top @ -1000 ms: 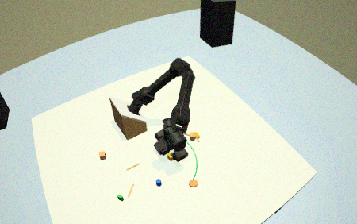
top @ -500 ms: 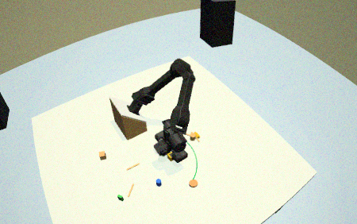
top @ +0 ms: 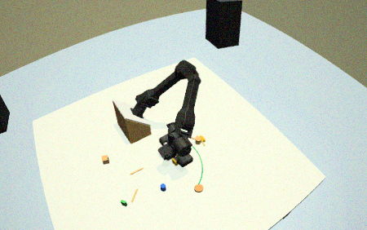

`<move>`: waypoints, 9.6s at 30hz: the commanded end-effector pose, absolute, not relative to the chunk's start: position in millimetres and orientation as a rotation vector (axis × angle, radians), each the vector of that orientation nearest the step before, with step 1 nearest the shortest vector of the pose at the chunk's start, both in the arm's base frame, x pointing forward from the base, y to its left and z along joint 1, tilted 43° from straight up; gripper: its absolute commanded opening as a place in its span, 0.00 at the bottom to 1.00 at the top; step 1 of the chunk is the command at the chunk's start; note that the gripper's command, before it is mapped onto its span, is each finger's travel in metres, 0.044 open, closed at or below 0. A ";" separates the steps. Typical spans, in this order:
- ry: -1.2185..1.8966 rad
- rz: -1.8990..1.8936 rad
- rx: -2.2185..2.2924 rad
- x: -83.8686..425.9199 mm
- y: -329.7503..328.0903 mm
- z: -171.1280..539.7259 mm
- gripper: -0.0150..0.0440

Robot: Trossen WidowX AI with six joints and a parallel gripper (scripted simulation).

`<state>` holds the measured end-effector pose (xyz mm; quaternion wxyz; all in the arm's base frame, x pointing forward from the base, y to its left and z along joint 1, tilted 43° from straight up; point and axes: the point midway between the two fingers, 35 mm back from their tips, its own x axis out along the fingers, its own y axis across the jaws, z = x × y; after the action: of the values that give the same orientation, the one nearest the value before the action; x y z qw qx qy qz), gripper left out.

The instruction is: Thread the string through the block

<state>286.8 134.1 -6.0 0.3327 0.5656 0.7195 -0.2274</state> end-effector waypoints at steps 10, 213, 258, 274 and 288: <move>1.879 -0.594 1.477 288.1 129.1 -0.5 0.25; 0.377 1.762 -0.919 282.8 127.1 46.0 0.78; 0.377 1.763 -0.919 282.8 127.0 45.9 0.52; 0.377 1.763 -0.919 282.8 127.0 45.9 0.25; 0.305 1.790 -0.979 278.3 130.8 50.5 0.34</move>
<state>282.3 127.7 46.5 -0.5265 0.3904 -0.1507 -0.7401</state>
